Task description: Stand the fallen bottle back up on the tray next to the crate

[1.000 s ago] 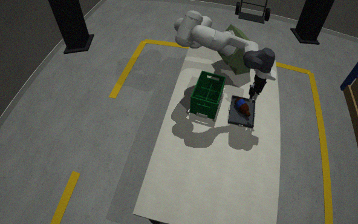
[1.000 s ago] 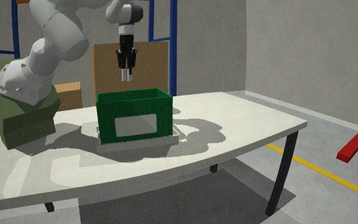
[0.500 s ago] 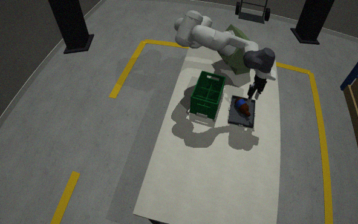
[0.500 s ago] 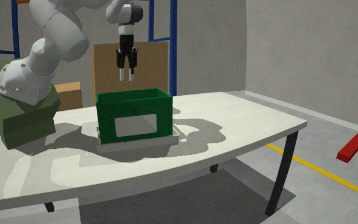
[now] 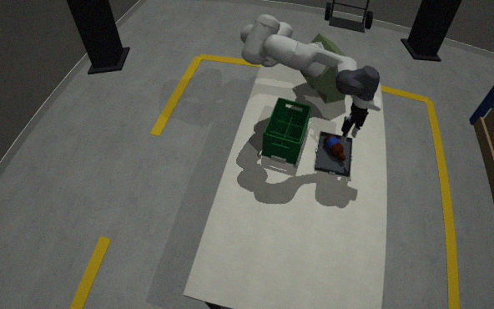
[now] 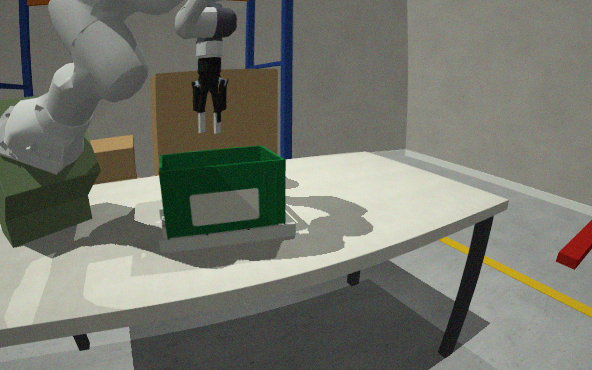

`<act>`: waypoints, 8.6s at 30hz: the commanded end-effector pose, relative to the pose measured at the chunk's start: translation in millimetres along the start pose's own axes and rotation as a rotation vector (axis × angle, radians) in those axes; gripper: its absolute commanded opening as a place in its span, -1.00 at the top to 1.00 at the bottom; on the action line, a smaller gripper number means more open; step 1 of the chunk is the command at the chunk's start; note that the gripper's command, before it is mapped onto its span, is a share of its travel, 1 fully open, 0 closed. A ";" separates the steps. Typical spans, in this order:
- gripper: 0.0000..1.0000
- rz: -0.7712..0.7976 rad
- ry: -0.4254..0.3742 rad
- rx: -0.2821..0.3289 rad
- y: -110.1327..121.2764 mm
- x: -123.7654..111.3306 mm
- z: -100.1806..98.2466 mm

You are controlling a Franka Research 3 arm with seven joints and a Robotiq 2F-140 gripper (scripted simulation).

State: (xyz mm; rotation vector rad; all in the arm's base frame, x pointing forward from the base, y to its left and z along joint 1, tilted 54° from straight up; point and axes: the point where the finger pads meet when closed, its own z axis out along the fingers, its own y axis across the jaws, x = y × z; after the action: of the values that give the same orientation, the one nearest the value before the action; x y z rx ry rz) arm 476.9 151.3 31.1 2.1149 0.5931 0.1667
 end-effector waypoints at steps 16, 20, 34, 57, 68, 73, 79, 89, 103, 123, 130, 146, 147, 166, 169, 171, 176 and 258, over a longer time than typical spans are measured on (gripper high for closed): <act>0.24 0.007 0.000 -0.001 1.0 0.0 12.5; 0.24 0.007 0.000 -0.001 1.0 0.0 22.3; 0.24 0.007 0.000 -0.001 1.0 0.1 65.0; 0.24 0.007 0.000 -0.001 1.0 0.1 113.5; 0.24 0.007 0.000 -0.001 1.0 0.1 118.0; 0.24 0.007 0.000 -0.001 1.0 0.1 118.0; 0.24 0.007 0.000 -0.001 1.0 0.1 118.0; 0.24 0.007 0.000 -0.001 1.0 0.1 118.0; 0.24 0.007 0.000 -0.001 1.0 0.1 118.0; 0.24 0.007 0.000 -0.001 2.1 1.1 118.0; 0.24 0.007 0.000 -0.001 2.1 1.1 118.0; 0.24 0.007 0.000 -0.001 2.1 1.1 118.0; 0.24 0.007 0.000 -0.001 2.1 1.1 118.0; 0.24 0.007 0.000 -0.001 2.1 1.1 118.8; 0.24 0.007 0.000 -0.001 2.1 1.1 120.1; 0.24 0.007 0.000 -0.001 2.1 1.1 121.2; 0.24 0.007 0.000 -0.001 2.1 1.1 123.5; 0.24 0.007 0.000 -0.001 2.1 1.2 161.0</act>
State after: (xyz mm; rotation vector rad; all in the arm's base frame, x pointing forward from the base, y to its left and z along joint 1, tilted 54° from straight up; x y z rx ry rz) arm 530.7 32.6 -61.0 2.1142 0.5938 0.1657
